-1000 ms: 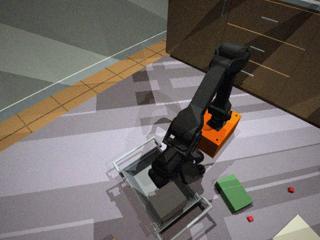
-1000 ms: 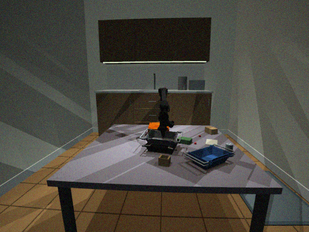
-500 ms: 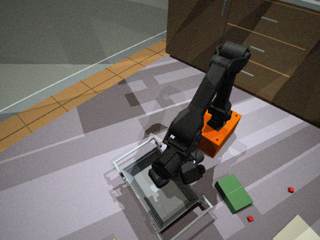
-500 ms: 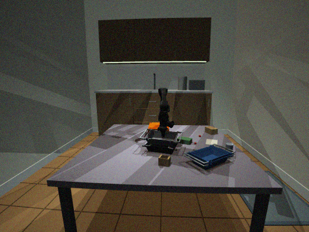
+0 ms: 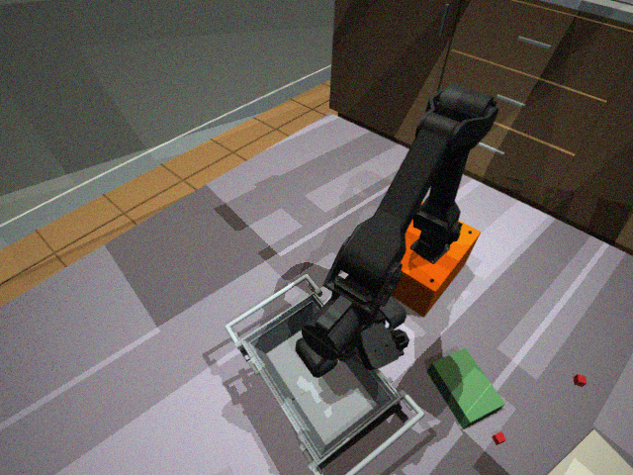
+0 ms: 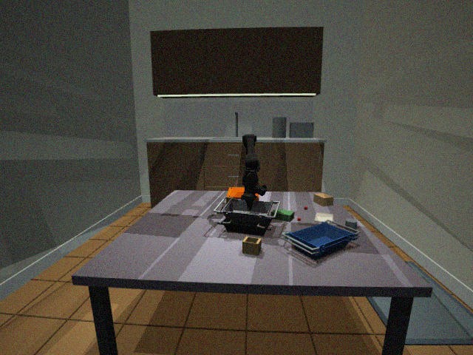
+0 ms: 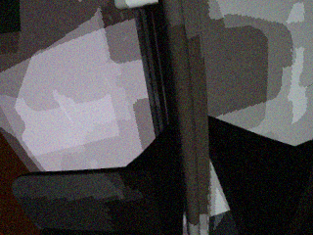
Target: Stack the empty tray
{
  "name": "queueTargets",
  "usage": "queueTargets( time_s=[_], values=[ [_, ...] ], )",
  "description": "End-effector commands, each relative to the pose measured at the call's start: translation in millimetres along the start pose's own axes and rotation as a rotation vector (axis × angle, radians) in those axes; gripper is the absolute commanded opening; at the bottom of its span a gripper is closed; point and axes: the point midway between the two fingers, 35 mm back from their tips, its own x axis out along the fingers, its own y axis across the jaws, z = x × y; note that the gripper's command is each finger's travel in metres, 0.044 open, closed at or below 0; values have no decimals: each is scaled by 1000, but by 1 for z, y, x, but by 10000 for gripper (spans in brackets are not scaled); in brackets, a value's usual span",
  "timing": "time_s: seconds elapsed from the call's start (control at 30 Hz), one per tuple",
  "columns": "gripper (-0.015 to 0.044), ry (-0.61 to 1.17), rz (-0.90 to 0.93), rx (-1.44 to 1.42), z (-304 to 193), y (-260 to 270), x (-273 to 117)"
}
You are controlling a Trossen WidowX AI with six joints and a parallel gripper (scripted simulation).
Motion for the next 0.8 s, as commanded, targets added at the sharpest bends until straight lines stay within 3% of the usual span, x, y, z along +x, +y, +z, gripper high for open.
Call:
queueTargets(
  time_s=[0.0,0.77],
  values=[
    [0,0,38,2,-1,9,7],
    [0,0,6,0,0,2,2]
  ],
)
